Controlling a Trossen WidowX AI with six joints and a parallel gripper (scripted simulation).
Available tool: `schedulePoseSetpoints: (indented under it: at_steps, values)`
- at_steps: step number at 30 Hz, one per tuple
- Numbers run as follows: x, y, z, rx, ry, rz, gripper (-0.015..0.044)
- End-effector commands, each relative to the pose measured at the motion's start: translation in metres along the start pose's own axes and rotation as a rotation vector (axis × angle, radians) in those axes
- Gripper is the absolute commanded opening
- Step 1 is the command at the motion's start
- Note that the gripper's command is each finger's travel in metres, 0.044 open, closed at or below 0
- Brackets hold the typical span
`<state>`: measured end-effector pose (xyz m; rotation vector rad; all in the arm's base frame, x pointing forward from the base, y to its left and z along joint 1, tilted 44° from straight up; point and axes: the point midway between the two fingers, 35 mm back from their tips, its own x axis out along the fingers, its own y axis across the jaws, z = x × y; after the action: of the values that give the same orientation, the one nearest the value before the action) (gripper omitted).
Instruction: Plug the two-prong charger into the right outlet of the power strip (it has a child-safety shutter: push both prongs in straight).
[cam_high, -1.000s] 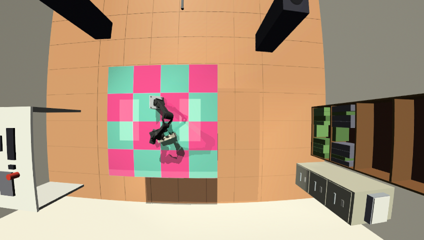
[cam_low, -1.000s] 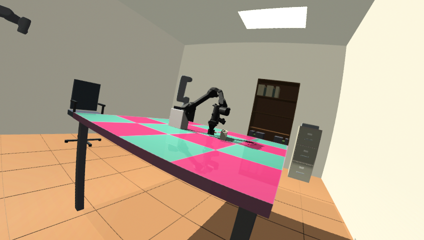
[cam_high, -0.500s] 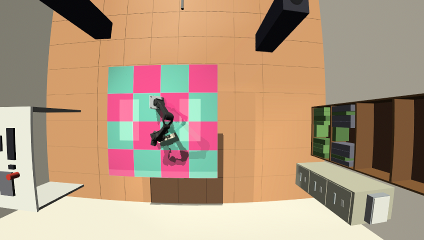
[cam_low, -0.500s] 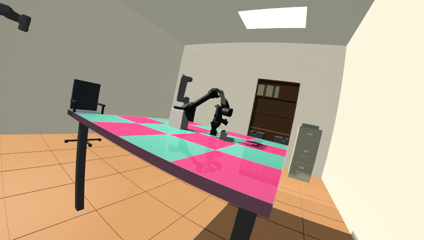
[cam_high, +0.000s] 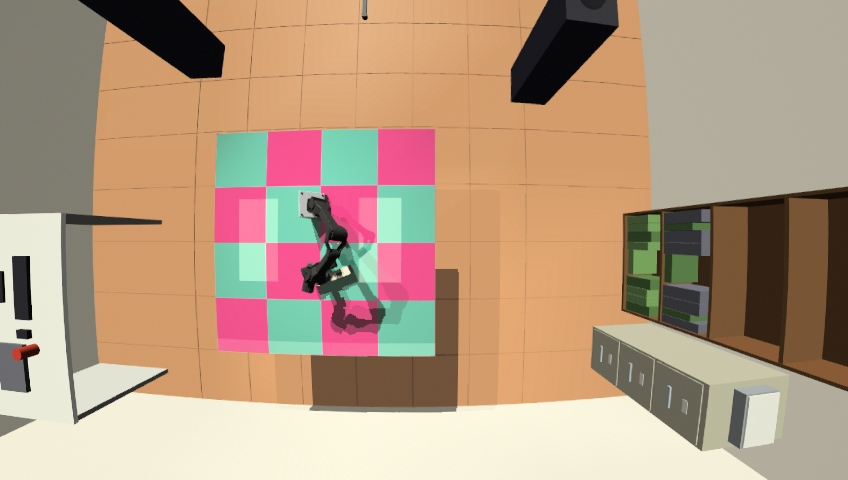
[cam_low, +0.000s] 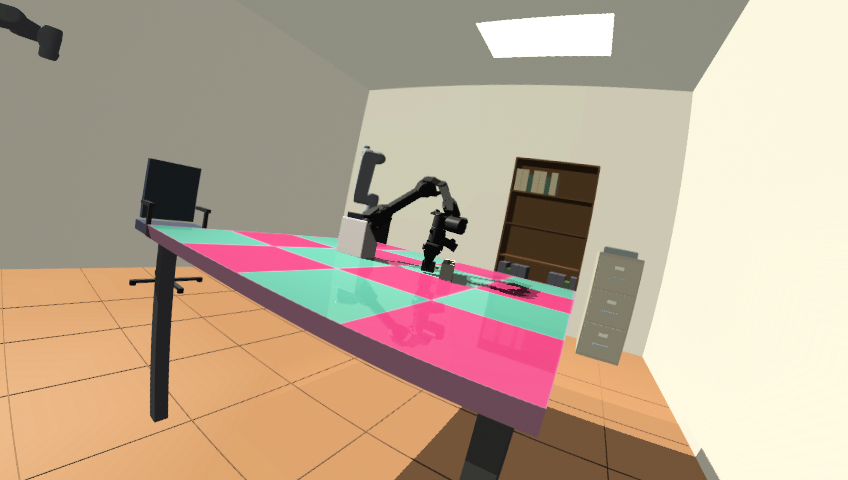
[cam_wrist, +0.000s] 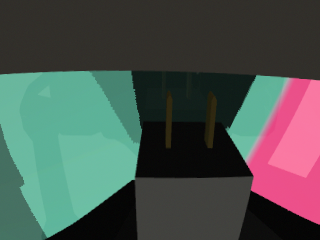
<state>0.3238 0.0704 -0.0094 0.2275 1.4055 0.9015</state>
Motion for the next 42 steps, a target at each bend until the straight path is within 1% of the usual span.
schedulePoseSetpoints:
  at_steps: [1,42]
  values:
    - [-0.0002,0.0009,0.0017,0.006,-0.003,0.006,0.0]
    - [-0.0008,0.0015,0.0083,0.005,-0.003,0.006,0.0]
